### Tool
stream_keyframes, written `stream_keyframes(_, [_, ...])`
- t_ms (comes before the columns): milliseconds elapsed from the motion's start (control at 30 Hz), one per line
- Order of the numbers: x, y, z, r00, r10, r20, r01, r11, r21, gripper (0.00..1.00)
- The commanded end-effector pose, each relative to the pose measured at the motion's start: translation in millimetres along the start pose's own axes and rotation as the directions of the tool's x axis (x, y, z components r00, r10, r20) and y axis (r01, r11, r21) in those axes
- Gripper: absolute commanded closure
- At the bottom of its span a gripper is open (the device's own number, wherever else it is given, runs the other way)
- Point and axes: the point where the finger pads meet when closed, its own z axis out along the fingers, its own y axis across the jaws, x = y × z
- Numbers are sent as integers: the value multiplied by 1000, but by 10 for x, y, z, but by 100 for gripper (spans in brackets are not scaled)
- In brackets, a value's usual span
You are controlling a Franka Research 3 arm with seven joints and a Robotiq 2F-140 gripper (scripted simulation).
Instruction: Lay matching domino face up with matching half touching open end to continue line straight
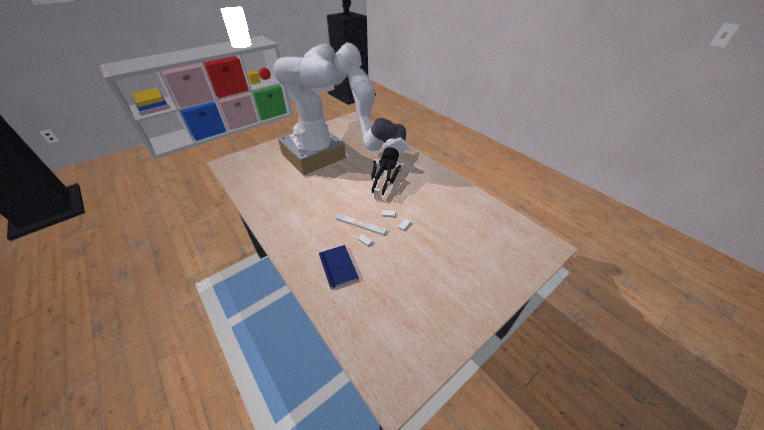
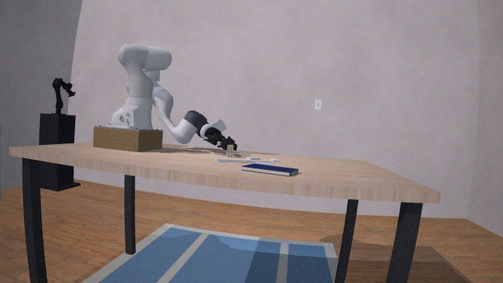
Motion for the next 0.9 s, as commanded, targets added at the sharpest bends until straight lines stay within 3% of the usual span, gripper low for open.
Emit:
stream_keyframes(0, [-10,16,9,1000,6,1,-6,1000,-5,67])
stream_keyframes(400, [13,16,-30,1000,6,1,-6,1000,-5,67])
stream_keyframes(633, [93,15,-166,1000,6,1,-6,1000,-5,67])
stream_keyframes(867, [259,15,-446,1000,6,1,-6,1000,-5,67])
